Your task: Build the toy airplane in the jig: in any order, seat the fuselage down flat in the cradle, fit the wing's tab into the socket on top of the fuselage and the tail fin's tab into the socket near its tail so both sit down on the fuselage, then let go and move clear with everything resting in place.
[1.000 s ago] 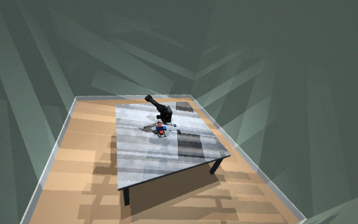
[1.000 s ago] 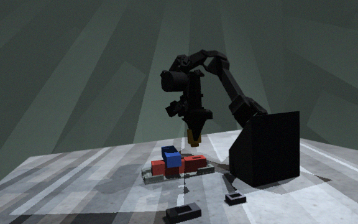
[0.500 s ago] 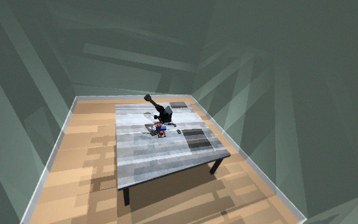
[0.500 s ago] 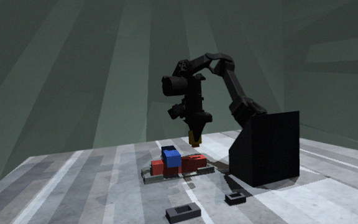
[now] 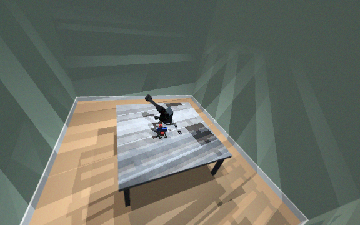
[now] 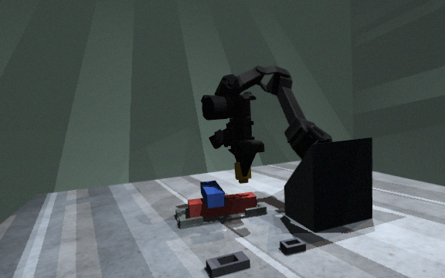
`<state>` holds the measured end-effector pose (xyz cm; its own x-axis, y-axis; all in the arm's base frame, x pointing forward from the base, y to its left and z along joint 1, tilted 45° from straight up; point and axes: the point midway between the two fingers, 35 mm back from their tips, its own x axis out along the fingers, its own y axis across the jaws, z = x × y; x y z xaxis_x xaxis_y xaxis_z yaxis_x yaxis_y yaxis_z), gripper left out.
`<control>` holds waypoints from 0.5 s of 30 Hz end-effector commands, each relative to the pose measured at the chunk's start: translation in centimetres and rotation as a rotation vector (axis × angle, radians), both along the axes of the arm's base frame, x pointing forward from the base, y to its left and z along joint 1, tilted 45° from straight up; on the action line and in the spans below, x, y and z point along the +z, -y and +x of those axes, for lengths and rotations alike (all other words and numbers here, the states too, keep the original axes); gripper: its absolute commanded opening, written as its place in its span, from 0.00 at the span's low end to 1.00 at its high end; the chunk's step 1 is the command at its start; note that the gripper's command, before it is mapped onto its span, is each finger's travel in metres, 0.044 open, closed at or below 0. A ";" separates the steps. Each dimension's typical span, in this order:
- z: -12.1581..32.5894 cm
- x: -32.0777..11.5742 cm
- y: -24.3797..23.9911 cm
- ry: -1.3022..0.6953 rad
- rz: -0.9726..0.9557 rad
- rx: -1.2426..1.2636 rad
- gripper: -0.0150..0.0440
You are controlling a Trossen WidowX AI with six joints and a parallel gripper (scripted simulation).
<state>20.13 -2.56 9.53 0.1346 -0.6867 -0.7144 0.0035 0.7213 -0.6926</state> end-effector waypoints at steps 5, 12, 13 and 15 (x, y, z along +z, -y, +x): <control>0.1 0.0 0.1 0.000 -0.004 0.005 0.36; 0.3 -0.5 0.6 0.000 -0.003 0.005 0.36; 0.3 -0.6 0.7 0.000 -0.003 0.005 0.36; 0.3 -0.8 0.9 0.000 -0.002 0.005 0.36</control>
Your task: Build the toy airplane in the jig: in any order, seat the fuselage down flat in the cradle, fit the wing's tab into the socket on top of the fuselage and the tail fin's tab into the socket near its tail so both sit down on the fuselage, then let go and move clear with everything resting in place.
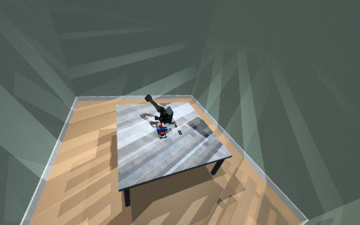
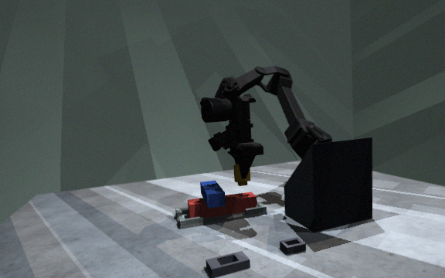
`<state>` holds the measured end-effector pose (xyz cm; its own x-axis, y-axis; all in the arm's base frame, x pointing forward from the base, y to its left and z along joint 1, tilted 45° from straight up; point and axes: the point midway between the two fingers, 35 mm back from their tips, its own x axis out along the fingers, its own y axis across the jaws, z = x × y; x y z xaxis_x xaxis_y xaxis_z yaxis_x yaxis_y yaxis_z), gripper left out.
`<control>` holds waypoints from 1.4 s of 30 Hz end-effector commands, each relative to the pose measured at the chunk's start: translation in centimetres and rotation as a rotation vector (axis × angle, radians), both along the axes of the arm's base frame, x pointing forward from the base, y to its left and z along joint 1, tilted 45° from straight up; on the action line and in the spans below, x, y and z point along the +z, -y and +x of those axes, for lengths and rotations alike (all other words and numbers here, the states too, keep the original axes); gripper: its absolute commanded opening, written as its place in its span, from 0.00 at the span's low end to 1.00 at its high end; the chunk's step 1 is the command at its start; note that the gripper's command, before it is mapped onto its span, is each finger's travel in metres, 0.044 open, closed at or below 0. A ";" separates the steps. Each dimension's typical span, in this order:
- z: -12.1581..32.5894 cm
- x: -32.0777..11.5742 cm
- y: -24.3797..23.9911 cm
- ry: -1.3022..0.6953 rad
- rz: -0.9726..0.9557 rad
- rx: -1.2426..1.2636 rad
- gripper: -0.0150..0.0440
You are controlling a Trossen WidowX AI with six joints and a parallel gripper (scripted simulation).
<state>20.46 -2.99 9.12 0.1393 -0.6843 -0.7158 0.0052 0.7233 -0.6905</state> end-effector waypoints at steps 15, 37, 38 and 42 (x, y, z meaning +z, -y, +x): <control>0.3 -2.1 2.2 -0.004 -0.008 0.003 0.36; 0.3 -2.2 2.3 -0.001 -0.003 -0.001 0.43; 0.3 -2.2 2.3 -0.001 -0.003 -0.001 0.48; 0.3 -2.2 2.3 -0.001 -0.003 -0.001 0.65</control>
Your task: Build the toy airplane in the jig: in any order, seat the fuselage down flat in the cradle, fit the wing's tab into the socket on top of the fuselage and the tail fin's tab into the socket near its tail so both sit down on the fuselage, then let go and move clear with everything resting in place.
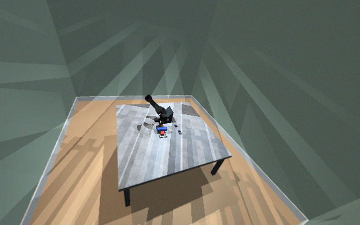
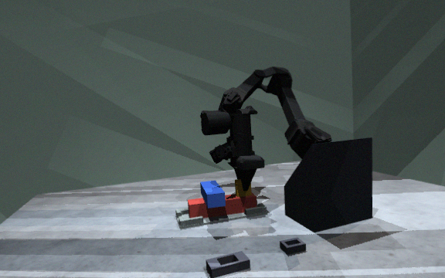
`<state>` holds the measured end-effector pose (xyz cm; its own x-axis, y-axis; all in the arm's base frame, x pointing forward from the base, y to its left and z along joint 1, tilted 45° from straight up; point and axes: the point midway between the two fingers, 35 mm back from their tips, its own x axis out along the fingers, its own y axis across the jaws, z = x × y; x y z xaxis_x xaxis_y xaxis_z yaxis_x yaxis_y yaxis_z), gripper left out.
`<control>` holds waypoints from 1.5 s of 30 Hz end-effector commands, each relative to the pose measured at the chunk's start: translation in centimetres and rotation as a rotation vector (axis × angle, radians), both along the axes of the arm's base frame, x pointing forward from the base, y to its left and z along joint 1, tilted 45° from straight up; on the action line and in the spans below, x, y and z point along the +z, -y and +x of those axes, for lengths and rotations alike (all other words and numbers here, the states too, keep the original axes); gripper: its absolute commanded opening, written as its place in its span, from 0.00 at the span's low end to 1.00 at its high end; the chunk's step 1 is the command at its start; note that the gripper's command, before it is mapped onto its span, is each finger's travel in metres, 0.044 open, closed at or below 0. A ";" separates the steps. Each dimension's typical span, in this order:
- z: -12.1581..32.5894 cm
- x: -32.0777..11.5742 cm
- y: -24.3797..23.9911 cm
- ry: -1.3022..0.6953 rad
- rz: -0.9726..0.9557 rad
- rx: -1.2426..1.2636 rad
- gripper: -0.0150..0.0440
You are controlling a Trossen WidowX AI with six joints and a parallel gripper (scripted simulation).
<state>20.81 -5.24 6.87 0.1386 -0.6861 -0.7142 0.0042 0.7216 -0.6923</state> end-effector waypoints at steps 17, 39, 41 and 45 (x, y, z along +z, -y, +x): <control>-0.7 4.9 -5.2 -0.006 0.006 0.003 0.69; -0.7 6.3 -6.6 -0.006 -0.002 0.003 0.69; -0.7 6.3 -6.6 -0.006 -0.002 0.003 0.69; -0.7 6.3 -6.6 -0.006 -0.002 0.003 0.69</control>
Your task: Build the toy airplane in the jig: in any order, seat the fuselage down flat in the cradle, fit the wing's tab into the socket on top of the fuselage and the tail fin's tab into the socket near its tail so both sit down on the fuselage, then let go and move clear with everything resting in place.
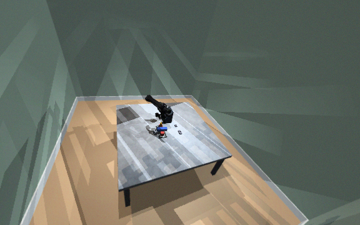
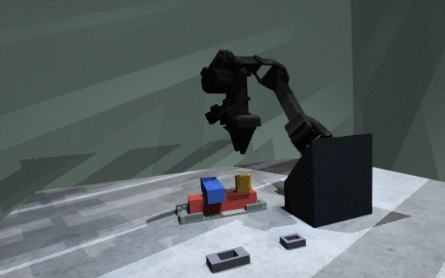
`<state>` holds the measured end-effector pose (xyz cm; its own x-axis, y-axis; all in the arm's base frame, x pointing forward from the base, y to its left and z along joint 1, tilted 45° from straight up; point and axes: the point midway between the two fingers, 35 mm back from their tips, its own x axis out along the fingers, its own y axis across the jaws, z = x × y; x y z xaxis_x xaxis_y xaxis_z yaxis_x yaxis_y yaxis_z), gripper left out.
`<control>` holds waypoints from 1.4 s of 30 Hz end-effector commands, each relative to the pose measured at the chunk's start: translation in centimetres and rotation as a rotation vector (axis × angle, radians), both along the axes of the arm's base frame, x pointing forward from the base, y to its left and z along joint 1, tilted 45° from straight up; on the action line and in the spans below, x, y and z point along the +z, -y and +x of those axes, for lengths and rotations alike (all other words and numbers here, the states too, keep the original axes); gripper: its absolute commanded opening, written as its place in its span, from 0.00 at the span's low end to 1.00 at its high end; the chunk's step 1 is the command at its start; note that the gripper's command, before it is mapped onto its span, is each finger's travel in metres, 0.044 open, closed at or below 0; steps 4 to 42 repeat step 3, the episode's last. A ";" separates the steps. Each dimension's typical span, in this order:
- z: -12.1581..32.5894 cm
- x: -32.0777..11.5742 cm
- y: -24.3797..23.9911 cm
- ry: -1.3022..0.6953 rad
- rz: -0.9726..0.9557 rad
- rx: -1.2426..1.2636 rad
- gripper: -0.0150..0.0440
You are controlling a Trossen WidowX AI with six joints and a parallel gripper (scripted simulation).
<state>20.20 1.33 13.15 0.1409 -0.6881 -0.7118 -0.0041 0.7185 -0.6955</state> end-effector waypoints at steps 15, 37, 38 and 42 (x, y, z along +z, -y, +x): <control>0.0 0.0 0.0 -0.001 0.002 -0.005 0.69; 0.0 0.0 0.0 -0.001 0.002 -0.005 0.69; 0.0 0.0 0.0 -0.001 0.002 -0.005 0.69; 0.0 0.0 0.0 -0.001 0.002 -0.005 0.69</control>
